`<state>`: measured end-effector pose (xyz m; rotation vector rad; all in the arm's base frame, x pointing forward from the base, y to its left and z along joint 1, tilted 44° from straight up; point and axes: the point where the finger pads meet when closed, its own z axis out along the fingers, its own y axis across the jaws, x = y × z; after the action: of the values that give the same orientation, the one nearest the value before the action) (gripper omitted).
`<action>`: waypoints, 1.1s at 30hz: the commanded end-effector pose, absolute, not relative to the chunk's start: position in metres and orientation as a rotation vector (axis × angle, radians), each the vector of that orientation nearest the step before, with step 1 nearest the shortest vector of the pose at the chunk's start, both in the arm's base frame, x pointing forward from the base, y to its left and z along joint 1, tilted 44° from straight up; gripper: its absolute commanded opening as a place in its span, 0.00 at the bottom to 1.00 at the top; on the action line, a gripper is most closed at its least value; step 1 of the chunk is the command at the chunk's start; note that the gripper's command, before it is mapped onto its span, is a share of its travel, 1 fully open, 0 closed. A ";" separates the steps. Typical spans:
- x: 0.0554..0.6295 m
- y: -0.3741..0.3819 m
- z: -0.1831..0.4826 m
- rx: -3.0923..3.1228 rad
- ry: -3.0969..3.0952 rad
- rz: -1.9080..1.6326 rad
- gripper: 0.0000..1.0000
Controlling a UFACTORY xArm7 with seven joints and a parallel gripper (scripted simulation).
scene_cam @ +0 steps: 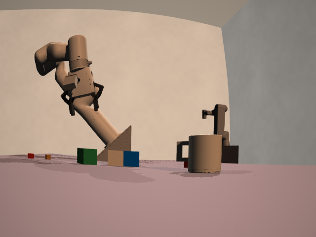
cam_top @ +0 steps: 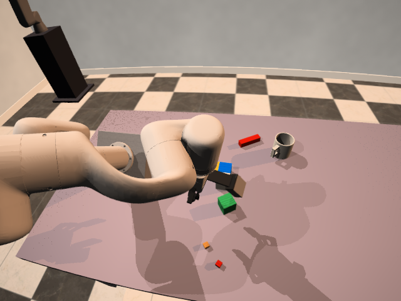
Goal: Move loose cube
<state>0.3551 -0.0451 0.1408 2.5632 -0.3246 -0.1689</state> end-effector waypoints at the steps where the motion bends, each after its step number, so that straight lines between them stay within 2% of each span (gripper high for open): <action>1: 0.385 -0.057 0.123 2.495 0.030 -0.226 1.00; 10: 0.436 -0.066 0.084 2.310 0.633 -0.319 1.00; 33: 0.437 -0.066 0.083 2.312 0.605 -0.304 1.00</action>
<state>0.4361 -0.0679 0.0816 2.3056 0.6351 -0.3233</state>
